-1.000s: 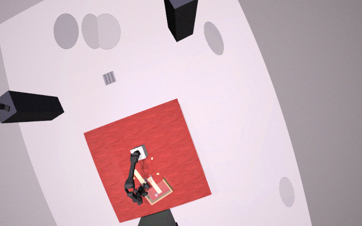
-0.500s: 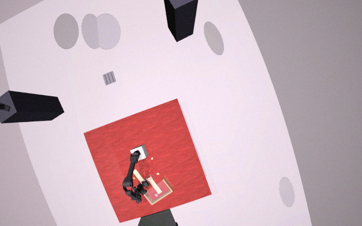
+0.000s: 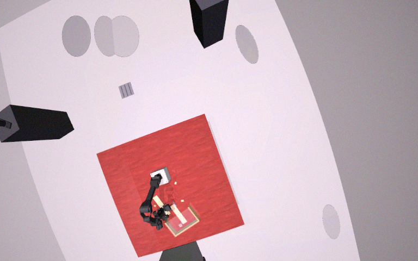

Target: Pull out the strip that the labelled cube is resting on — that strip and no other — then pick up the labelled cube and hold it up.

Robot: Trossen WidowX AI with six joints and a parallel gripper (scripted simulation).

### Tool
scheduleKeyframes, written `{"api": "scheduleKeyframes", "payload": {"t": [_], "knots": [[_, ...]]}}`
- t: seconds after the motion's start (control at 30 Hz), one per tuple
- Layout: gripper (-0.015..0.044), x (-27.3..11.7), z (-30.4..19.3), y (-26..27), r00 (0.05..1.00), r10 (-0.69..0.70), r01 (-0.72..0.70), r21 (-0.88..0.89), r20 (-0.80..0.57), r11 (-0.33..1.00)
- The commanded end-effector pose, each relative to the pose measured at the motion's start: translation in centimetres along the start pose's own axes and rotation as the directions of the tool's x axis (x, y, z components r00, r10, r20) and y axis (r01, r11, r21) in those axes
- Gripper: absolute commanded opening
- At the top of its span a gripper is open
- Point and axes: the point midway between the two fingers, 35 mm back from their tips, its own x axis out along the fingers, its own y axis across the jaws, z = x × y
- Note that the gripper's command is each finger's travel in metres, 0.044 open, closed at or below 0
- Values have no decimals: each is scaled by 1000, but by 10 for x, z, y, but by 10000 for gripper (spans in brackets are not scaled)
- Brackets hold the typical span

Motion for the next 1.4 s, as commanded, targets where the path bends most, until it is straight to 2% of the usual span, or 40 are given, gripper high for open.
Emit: {"api": "scheduleKeyframes", "payload": {"t": [0.0, 0.27, 0.5, 1.37], "knots": [[0, 0, -14, 7, 1000, 1, -1, -5, 3, 1000], [0, 1, -33, 15, 1000, 2, -2, -5, 1, 1000], [0, -34, -33, 14, 1000, 2, -2, -5, 1, 1000], [0, -34, -33, 14, 1000, 2, -2, -5, 1, 1000]]}}
